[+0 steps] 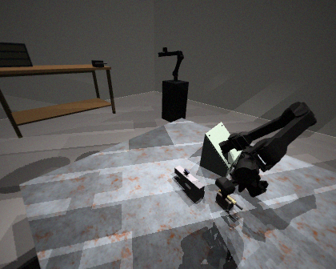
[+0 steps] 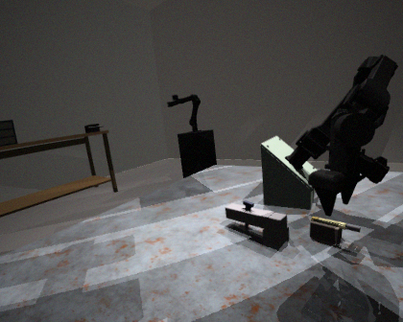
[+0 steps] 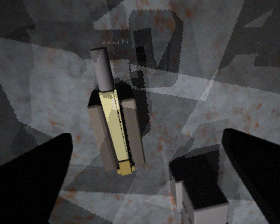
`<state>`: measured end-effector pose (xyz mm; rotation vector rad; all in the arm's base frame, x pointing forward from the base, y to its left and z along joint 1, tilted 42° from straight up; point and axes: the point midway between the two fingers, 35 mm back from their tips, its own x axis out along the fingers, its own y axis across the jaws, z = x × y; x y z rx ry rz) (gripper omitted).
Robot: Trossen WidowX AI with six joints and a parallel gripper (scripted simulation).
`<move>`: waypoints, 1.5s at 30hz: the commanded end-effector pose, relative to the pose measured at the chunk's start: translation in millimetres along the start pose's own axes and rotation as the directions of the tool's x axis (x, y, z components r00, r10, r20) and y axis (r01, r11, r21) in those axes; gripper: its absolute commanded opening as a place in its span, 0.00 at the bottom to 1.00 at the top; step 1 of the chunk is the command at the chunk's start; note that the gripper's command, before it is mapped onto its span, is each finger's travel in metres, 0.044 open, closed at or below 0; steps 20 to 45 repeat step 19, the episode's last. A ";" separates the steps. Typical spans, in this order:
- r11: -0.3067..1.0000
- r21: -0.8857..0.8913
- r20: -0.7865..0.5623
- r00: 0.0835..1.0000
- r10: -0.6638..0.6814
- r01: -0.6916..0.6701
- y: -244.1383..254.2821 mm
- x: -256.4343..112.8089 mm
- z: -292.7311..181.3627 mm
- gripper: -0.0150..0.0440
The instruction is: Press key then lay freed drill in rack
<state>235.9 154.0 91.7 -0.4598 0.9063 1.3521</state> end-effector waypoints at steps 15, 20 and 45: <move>-0.177 0.892 -0.443 0.880 -0.169 0.415 -89.7 -82.7 -247.1 1.00; -0.522 0.761 -0.512 0.851 -0.118 0.385 -76.8 -99.8 -299.6 1.00; -0.522 0.761 -0.512 0.851 -0.118 0.385 -76.8 -99.8 -299.6 1.00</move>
